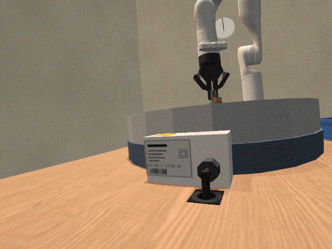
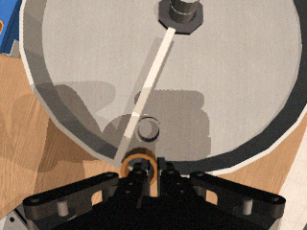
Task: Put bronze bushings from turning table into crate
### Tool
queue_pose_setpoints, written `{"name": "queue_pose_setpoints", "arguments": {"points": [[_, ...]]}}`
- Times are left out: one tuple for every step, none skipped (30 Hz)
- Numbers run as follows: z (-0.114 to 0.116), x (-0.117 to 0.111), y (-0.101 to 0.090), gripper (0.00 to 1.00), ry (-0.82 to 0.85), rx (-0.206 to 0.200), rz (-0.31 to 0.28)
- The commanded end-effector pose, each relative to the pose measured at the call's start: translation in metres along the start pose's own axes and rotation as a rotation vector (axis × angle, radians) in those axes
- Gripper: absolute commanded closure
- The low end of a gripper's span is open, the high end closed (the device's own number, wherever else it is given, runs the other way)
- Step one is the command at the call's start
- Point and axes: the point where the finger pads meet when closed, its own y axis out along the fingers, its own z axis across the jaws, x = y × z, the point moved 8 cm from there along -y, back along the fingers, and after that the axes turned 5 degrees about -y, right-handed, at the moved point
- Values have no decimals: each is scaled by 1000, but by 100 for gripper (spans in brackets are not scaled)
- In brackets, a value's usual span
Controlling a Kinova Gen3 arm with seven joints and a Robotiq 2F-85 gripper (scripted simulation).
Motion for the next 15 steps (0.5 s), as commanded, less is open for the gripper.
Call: {"name": "queue_pose_setpoints", "arguments": {"points": [[0,-1,-1,100,-1,1,2],[0,-1,-1,100,-1,1,2],[0,0,-4,100,-1,1,2],[0,0,-8,100,-1,1,2],[0,0,-12,100,-1,1,2],[0,0,-16,100,-1,1,2],[0,0,-20,100,-1,1,2],[0,0,-20,100,-1,1,2],[0,0,-20,100,-1,1,2],[0,0,-20,100,-1,1,2],[0,0,-20,100,-1,1,2],[0,0,-20,100,-1,1,2],[0,0,-20,100,-1,1,2],[0,0,-20,100,-1,1,2],[0,0,-20,100,-1,1,2]]}}
